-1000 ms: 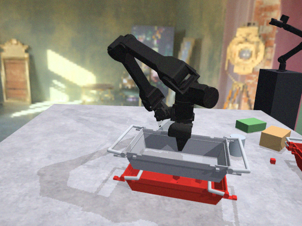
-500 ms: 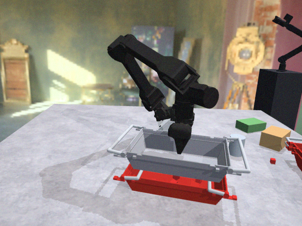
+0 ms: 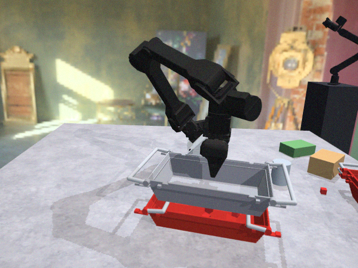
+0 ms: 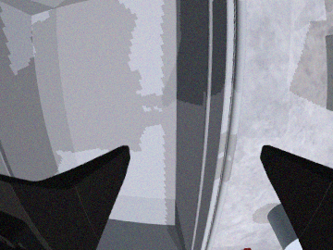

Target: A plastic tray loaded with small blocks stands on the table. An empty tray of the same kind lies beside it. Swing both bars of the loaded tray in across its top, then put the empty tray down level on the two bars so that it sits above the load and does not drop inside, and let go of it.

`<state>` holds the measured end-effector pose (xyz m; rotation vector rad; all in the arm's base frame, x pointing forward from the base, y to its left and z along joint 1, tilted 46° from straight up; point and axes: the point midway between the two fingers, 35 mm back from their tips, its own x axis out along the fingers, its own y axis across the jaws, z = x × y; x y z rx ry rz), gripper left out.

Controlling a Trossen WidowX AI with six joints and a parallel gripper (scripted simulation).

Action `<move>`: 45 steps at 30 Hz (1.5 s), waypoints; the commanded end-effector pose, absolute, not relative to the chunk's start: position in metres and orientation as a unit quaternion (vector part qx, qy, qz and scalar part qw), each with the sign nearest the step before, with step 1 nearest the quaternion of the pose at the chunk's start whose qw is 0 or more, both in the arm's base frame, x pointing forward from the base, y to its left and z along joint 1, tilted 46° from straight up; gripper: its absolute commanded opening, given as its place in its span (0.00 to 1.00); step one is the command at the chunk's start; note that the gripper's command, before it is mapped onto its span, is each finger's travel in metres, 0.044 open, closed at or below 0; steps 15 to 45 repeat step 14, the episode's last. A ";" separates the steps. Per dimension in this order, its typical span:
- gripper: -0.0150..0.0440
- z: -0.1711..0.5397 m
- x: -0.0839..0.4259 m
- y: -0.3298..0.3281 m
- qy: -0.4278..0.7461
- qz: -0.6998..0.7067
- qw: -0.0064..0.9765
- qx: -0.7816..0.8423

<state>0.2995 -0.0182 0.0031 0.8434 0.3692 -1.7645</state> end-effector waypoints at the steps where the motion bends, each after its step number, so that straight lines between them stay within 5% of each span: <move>1: 1.00 0.018 0.307 -0.001 0.156 -0.741 0.544 0.361; 13: 1.00 0.066 0.312 0.046 0.158 -0.742 0.544 0.358; 45: 1.00 0.067 0.312 0.046 0.158 -0.742 0.544 0.358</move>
